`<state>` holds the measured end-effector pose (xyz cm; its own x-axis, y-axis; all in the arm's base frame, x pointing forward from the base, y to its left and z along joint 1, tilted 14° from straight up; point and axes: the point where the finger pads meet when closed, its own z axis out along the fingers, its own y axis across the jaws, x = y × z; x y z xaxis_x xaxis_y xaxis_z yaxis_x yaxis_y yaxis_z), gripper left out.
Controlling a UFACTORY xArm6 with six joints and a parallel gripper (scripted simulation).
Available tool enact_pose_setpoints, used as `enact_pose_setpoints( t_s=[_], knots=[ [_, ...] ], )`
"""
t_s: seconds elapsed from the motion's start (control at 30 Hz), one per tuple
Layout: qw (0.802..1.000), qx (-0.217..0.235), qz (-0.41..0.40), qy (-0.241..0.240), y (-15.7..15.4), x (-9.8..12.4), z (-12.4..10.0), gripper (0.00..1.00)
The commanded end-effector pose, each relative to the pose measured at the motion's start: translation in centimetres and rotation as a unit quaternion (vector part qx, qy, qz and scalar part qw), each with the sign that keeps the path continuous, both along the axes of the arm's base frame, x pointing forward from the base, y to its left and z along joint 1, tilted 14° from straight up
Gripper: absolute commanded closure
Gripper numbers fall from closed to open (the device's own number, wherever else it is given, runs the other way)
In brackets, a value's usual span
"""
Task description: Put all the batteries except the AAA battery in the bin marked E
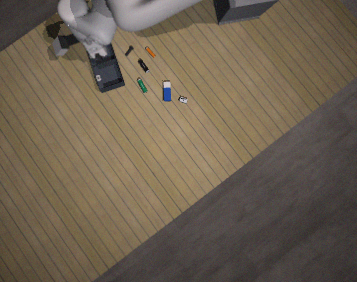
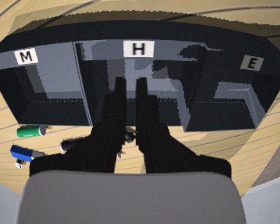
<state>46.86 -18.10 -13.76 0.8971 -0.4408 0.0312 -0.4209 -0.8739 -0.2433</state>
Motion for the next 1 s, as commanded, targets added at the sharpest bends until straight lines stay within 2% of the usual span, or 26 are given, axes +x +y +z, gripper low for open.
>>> enact_pose_setpoints(
  t_s=[0.0, 0.33, 0.47, 0.97],
  knots=[
    [1.0, -0.001, 0.0, -0.002, -0.2, 0.1, 0.7, 0.93],
    [1.0, -0.001, 0.0, -0.002, -0.9, -0.4, 3.7, 0.93],
    [1.0, -0.001, 0.0, -0.002, -0.9, -0.4, 3.7, 0.93],
    [1.0, -0.001, 0.0, -0.002, 4.9, 2.3, 5.3, 0.93]
  ],
)
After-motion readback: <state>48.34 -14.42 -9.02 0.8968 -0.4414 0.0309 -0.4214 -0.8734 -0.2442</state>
